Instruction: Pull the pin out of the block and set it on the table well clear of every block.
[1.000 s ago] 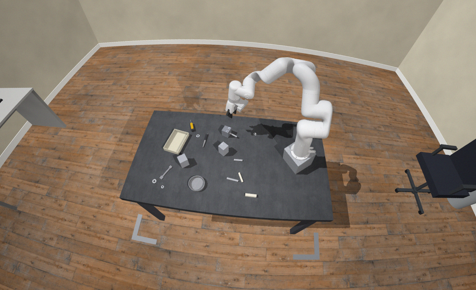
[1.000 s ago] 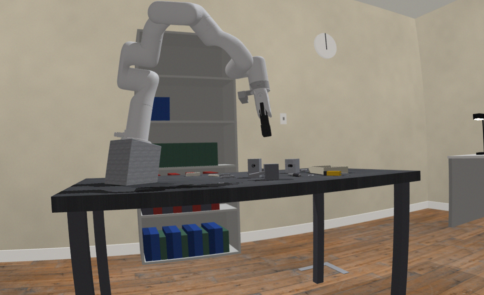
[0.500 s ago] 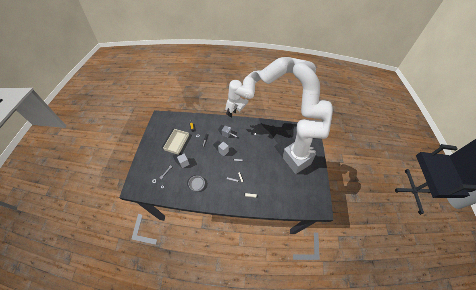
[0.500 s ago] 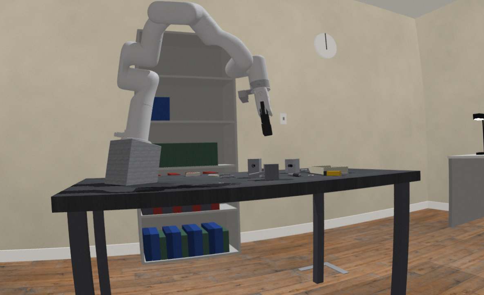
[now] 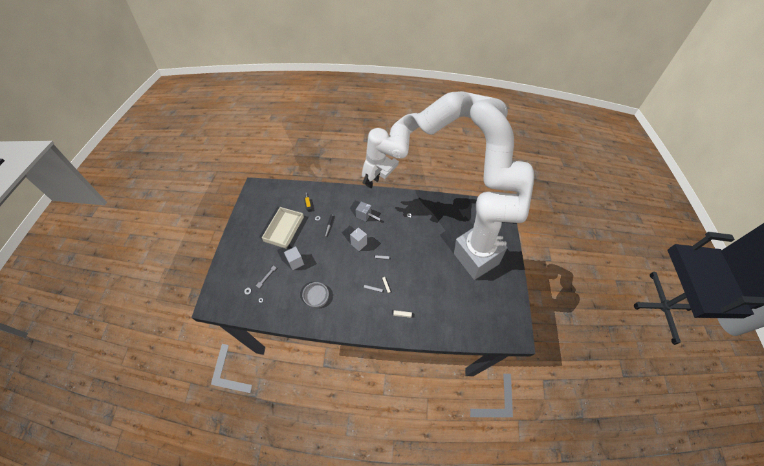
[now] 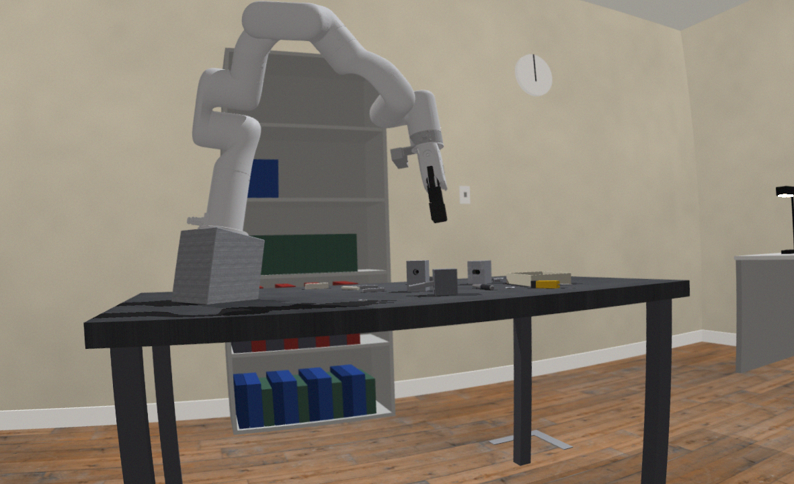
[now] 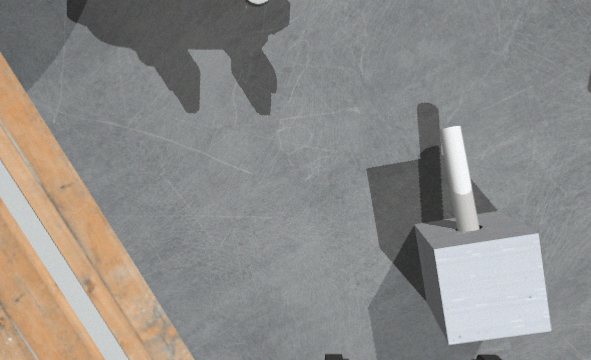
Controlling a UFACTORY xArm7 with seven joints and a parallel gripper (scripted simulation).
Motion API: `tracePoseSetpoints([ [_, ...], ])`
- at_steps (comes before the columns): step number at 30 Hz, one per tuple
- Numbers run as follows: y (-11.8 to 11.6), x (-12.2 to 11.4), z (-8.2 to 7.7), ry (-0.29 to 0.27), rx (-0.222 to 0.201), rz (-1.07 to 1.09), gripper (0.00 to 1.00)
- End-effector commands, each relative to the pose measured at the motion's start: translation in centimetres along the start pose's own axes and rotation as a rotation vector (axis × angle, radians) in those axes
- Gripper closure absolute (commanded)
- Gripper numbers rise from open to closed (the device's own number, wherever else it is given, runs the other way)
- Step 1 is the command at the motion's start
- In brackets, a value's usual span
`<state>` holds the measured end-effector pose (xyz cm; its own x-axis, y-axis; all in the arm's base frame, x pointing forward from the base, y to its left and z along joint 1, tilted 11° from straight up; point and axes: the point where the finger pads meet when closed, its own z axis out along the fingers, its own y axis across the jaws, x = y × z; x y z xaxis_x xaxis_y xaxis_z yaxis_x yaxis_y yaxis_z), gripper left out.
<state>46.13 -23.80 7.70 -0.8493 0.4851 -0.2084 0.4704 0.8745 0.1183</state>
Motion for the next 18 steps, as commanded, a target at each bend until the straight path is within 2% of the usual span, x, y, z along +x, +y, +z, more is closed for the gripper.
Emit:
tracePoseSetpoints([
  [1,0.0,-0.2,-0.1,-0.004,0.001,0.000,0.57],
  [6,0.1,-0.1,-0.1,-0.001,-0.001,0.001,0.57],
  [14,1.6,1.4,1.1,0.044,-0.024,0.011,0.57],
  [18,1.7,1.6,1.2,0.049,-0.026,0.013,0.57],
])
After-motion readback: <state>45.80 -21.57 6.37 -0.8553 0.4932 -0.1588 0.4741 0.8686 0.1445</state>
